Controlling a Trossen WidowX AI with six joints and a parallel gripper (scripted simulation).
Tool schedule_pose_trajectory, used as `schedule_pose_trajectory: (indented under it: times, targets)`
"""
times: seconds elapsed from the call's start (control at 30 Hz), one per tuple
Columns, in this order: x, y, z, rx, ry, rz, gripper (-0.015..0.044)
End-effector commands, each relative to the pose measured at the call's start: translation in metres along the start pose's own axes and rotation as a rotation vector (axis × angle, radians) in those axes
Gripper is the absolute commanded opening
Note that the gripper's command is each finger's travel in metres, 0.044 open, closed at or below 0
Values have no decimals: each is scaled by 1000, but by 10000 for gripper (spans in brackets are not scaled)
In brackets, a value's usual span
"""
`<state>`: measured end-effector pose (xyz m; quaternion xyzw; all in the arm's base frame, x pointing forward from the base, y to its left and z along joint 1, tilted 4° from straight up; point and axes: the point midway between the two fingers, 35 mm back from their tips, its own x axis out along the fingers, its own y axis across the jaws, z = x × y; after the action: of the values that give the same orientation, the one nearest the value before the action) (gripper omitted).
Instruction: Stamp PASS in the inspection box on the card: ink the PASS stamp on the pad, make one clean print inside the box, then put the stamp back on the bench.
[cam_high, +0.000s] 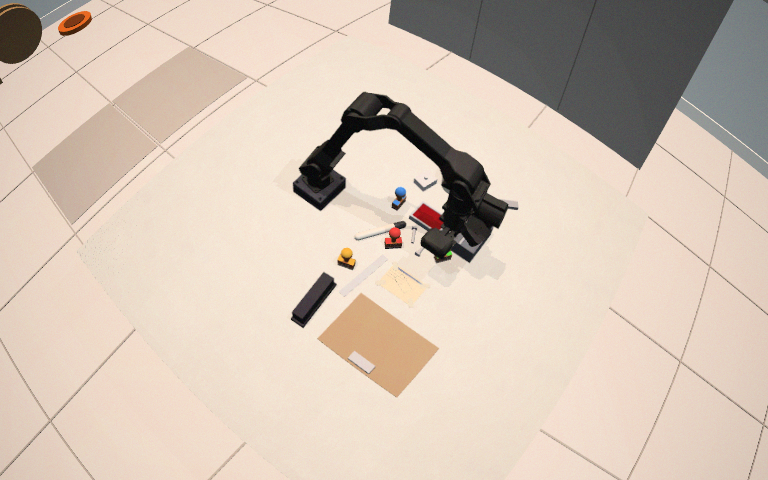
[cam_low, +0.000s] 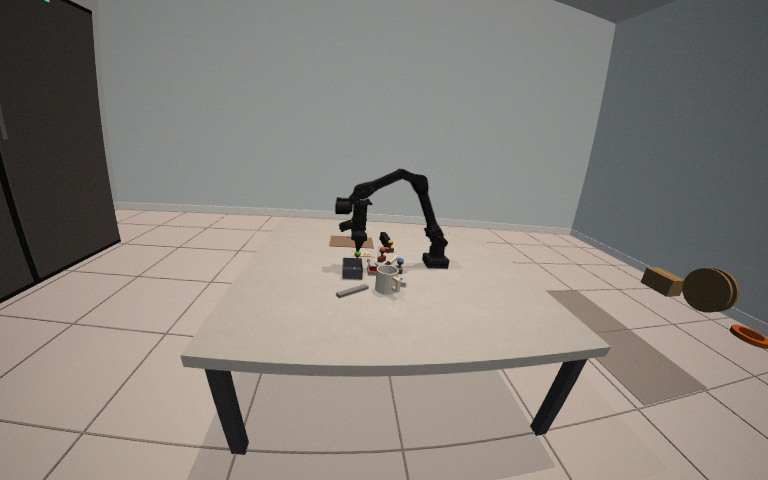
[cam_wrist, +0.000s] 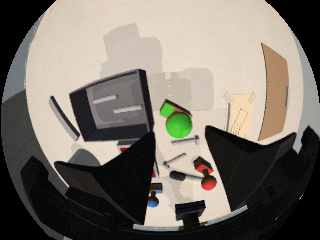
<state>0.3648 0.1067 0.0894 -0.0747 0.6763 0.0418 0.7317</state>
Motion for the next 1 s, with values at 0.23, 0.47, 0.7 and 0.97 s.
schedule_pose_trajectory:
  times: [0.23, 0.47, 0.7, 0.97]
  targets:
    - [19, -1, 0, -5, 3, -4, 221]
    - [31, -1, -1, -5, 3, -4, 221]
    - [42, -1, -1, -5, 3, -4, 221]
    - [52, -1, -2, -5, 3, -4, 221]
